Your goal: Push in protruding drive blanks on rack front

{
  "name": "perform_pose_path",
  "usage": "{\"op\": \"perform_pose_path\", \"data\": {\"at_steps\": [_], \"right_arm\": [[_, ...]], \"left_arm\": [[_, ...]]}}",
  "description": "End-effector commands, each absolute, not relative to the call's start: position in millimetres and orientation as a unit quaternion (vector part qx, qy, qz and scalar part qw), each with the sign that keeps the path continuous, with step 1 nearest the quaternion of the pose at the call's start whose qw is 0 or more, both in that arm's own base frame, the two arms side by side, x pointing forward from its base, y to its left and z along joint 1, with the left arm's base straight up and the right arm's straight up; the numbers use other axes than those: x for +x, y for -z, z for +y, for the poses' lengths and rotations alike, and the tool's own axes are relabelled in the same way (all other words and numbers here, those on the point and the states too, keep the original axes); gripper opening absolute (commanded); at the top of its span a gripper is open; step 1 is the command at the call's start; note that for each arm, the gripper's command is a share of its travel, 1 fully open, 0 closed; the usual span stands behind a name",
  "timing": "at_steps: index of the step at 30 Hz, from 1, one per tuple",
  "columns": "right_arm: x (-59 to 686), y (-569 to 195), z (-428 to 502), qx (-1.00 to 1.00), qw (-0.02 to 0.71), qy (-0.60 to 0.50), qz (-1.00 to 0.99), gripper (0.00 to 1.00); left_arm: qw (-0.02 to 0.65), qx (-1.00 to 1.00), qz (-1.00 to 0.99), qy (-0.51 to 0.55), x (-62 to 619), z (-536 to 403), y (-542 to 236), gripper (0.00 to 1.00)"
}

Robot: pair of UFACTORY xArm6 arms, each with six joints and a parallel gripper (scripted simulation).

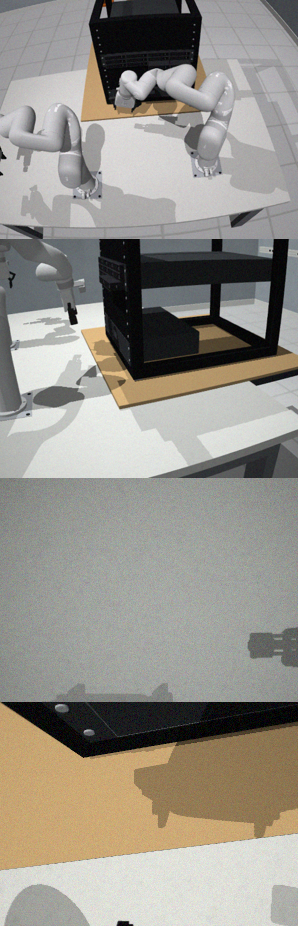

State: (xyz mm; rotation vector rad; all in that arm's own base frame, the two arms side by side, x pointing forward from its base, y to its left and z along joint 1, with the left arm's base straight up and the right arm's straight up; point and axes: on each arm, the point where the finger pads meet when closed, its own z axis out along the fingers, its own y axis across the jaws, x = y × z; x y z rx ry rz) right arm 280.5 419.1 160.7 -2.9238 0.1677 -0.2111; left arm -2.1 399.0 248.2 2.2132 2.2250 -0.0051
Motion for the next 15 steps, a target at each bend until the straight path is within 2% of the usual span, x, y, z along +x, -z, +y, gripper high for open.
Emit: {"op": "perform_pose_path", "data": {"at_steps": [1,15], "right_arm": [[281.3,-163.0,420.3,-0.99,0.105,0.073,0.057,1.0],[278.8,-162.6,419.6,-0.99,0.102,0.073,0.059,1.0]], "left_arm": [[0.0,0.705,0.709,0.0,-2.1,400.0,-250.0,1.0],[0.0,0.705,0.709,0.0,-2.1,400.0,-250.0,1.0]]}}
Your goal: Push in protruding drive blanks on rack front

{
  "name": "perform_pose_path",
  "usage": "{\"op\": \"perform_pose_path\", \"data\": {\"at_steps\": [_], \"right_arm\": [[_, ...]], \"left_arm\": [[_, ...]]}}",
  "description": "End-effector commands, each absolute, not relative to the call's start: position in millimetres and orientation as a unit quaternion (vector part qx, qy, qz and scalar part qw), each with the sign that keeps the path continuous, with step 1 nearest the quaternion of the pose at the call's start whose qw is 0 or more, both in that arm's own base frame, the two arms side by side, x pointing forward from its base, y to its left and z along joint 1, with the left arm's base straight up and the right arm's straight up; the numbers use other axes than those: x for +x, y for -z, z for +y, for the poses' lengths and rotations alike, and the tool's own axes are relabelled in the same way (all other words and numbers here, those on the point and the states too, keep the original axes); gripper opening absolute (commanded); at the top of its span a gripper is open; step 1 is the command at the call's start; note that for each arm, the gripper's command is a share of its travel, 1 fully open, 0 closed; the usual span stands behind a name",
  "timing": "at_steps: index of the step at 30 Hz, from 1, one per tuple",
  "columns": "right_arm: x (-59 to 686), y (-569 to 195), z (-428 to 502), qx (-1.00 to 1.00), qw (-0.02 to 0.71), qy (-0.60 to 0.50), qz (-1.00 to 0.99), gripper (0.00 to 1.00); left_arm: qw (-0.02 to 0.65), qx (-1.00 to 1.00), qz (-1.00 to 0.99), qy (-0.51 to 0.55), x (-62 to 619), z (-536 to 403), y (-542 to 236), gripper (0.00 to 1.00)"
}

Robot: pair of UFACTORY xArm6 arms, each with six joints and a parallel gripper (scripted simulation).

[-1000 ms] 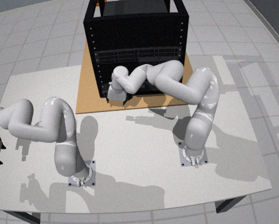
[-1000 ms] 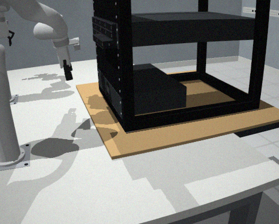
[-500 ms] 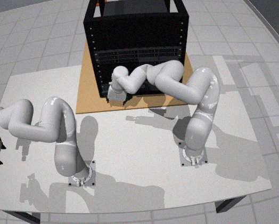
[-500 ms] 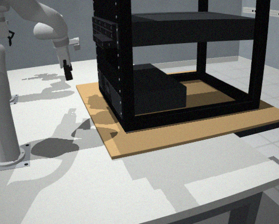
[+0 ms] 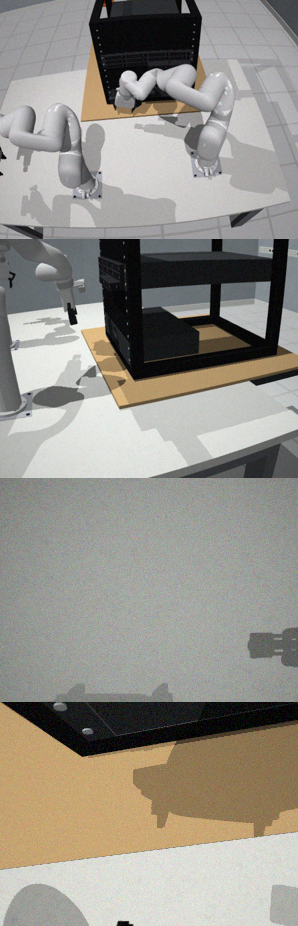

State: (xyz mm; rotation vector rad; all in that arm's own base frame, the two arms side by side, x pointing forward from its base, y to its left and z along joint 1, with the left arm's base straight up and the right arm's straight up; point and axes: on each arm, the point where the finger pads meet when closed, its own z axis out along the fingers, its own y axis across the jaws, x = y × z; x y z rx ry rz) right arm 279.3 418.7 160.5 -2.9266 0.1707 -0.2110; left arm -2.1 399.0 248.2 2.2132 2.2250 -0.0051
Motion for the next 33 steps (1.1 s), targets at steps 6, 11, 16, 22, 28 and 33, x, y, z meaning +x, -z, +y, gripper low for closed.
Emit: {"op": "perform_pose_path", "data": {"at_steps": [6,11,16,22,28,33], "right_arm": [[274.9,-162.0,418.3,-0.991,0.097,0.073,0.062,1.0],[266.6,-160.7,415.4,-0.991,0.087,0.073,0.069,1.0],[254.8,-159.0,410.3,-0.991,0.071,0.075,0.08,1.0],[243.2,-157.6,404.3,-0.991,0.054,0.08,0.092,1.0],[224.0,-155.9,391.3,-0.988,0.024,0.096,0.117,1.0],[208.6,-155.9,376.8,-0.982,-0.002,0.12,0.143,1.0]], "left_arm": [[0.0,0.705,0.709,0.0,-2.1,400.0,-250.0,1.0],[0.0,0.705,0.709,0.0,-2.1,400.0,-250.0,1.0],[0.0,0.705,0.709,0.0,-2.1,400.0,-250.0,1.0],[0.0,0.705,0.709,0.0,-2.1,400.0,-250.0,1.0],[0.0,0.705,0.709,0.0,-2.1,400.0,-250.0,1.0],[0.0,0.705,0.709,0.0,-2.1,400.0,-250.0,1.0]]}}
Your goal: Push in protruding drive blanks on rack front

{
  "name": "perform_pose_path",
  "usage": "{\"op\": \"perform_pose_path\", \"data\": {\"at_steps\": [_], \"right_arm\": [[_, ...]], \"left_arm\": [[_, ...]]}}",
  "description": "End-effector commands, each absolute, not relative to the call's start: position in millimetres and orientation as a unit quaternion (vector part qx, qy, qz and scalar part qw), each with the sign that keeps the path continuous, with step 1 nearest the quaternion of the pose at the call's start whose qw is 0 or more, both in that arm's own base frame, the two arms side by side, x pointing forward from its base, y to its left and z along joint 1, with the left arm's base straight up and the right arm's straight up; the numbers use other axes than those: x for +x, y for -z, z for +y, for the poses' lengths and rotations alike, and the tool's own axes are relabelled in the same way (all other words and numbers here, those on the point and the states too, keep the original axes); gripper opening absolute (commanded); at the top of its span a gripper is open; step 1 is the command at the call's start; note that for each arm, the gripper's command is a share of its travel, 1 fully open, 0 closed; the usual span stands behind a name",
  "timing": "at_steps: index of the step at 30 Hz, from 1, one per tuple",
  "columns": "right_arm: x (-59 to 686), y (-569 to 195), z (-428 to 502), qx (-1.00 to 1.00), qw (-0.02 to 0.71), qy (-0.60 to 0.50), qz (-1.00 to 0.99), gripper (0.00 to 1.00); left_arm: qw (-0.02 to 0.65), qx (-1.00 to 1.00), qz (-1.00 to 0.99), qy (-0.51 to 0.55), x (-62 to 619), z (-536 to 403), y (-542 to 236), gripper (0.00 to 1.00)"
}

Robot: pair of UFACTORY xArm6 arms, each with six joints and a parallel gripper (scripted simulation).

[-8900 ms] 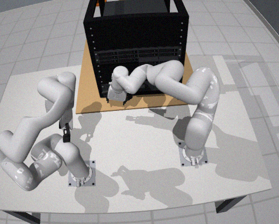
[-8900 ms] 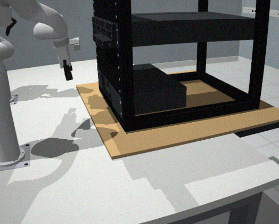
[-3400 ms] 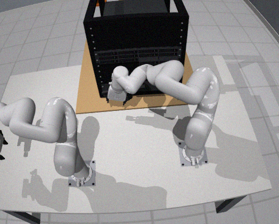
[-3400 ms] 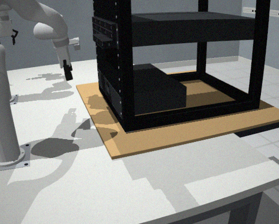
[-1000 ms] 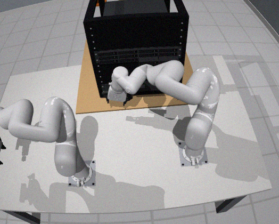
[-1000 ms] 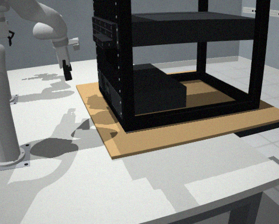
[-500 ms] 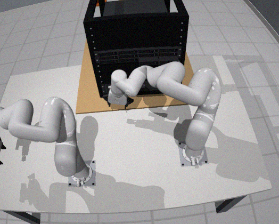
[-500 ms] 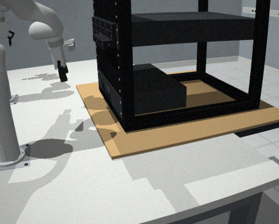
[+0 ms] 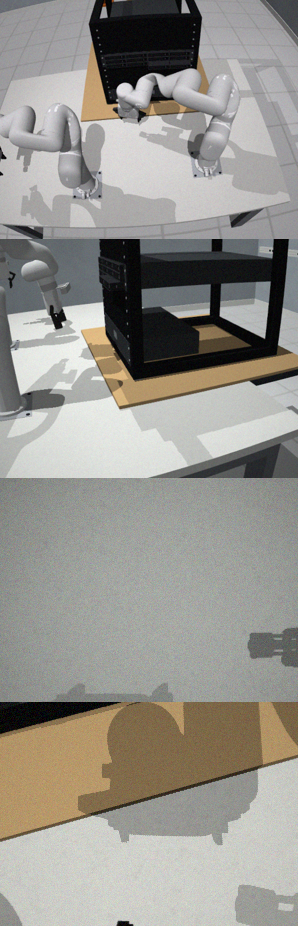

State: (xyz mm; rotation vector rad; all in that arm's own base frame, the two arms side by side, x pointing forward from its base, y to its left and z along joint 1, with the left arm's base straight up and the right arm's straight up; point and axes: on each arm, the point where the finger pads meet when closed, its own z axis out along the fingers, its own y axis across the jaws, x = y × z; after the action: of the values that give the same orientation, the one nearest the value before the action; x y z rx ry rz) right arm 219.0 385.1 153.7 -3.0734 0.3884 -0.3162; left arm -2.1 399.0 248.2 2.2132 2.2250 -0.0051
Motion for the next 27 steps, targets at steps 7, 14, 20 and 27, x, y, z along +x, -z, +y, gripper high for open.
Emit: {"op": "perform_pose_path", "data": {"at_steps": [7,14,20,27], "right_arm": [[195.7,-158.2,359.4,-0.972,-0.026,0.157,0.176,1.0],[184.8,-167.2,333.1,-0.945,-0.042,0.229,0.229,1.0],[182.6,-181.8,312.1,-0.91,-0.031,0.305,0.279,1.0],[184.7,-198.9,297.9,-0.872,-0.001,0.37,0.321,1.0]], "left_arm": [[0.0,0.705,0.709,0.0,-2.1,400.0,-250.0,1.0],[0.0,0.705,0.709,0.0,-2.1,400.0,-250.0,1.0],[0.0,0.705,0.709,0.0,-2.1,400.0,-250.0,1.0],[0.0,0.705,0.709,0.0,-2.1,400.0,-250.0,1.0]]}}
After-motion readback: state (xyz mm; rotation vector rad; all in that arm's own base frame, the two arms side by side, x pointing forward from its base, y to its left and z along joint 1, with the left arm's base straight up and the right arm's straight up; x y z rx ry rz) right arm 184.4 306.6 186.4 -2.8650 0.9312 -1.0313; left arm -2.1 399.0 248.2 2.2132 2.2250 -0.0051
